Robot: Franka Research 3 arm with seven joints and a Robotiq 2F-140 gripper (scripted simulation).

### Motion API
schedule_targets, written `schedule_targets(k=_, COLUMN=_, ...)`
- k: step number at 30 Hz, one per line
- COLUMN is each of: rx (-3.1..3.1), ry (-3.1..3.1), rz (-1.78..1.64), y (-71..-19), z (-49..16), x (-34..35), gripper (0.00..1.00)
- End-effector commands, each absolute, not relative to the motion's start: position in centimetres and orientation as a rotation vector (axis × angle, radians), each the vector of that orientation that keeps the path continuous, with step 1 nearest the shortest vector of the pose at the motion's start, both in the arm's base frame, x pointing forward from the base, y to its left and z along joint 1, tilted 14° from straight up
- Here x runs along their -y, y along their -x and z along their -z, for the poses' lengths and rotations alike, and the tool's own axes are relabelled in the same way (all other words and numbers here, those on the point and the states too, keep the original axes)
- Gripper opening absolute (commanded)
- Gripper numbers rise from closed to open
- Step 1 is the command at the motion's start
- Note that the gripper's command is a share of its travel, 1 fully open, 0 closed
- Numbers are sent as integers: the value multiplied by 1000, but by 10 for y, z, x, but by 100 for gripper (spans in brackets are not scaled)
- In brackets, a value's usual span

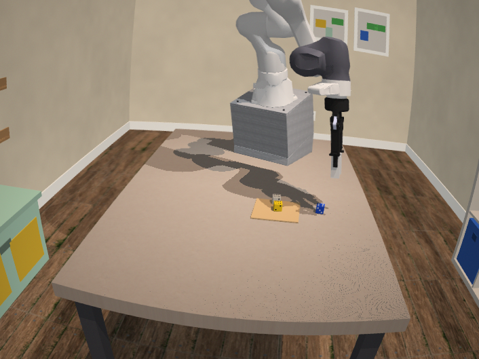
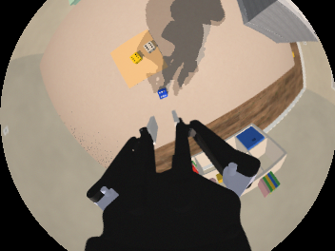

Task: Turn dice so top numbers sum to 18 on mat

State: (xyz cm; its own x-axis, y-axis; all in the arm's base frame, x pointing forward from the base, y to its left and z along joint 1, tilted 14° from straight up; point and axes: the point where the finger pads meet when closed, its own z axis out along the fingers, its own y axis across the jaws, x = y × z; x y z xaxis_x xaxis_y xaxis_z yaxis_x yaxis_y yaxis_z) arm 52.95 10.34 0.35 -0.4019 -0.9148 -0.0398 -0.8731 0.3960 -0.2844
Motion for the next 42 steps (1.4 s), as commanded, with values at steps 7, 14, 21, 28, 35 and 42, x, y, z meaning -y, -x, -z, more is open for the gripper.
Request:
schedule_targets(k=7, rx=-2511, ry=1729, rz=349, y=-520, z=0, x=-86, gripper=100)
schedule_targets(k=14, rx=-2511, ry=1729, rz=349, y=-520, z=0, x=-86, gripper=100)
schedule_targets(k=21, rx=-2350, ry=1980, rz=361, y=-520, z=5, x=-83, gripper=100)
schedule_targets(k=28, rx=-2263, ry=2096, rz=365, y=-520, z=8, x=-82, gripper=100)
schedule_targets(k=35, rx=-2110, ry=2275, rz=369, y=-520, z=11, x=-81, gripper=100)
schedule_targets(k=42, rx=-1977, ry=2411, rz=372, y=-520, z=14, x=-80, gripper=100)
